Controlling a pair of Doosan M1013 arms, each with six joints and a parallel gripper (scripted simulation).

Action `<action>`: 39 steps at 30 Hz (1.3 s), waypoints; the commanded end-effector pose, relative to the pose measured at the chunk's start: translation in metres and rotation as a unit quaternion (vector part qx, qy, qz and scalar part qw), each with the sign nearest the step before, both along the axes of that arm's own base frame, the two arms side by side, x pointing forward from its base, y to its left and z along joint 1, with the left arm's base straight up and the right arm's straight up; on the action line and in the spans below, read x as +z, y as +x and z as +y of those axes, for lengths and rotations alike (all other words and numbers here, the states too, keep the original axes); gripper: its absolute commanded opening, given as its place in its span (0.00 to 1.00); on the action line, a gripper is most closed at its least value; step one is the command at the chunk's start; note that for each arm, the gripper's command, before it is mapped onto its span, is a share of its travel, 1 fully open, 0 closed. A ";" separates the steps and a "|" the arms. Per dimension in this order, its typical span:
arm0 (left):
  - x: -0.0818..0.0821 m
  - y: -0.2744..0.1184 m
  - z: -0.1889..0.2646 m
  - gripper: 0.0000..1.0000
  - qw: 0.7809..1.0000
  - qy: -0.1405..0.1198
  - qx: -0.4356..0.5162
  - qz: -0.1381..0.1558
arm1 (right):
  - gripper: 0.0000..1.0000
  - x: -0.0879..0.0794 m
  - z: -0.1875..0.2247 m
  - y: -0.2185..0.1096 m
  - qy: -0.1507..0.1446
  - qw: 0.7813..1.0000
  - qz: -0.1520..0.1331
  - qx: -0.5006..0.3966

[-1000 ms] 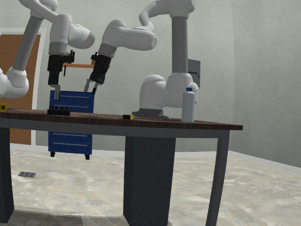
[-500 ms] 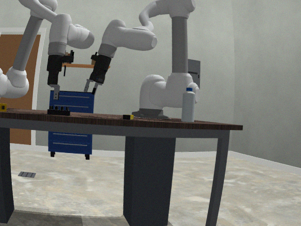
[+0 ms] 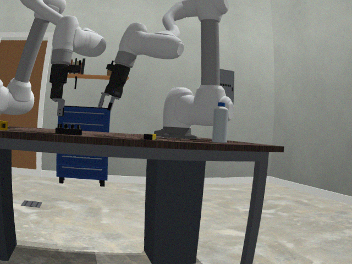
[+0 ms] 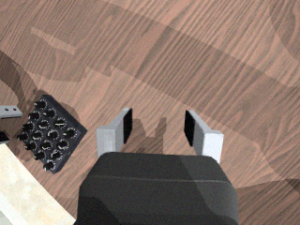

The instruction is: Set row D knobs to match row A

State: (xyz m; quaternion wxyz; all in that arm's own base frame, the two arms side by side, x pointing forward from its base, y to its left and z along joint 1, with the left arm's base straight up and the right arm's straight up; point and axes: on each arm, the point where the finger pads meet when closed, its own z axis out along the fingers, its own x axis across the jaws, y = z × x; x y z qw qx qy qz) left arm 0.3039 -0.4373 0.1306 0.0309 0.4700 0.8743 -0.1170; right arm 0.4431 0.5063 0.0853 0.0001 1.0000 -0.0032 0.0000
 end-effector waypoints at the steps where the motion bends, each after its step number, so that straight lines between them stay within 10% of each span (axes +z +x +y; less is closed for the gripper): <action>1: 0.001 0.000 0.000 1.00 1.000 0.000 0.000 -0.001 | 1.00 0.001 -0.006 0.000 0.001 1.000 0.000 0.000; 39: 0.001 0.000 0.000 1.00 1.000 0.000 0.000 -0.001 | 1.00 0.001 -0.027 0.001 0.001 1.000 0.000 0.000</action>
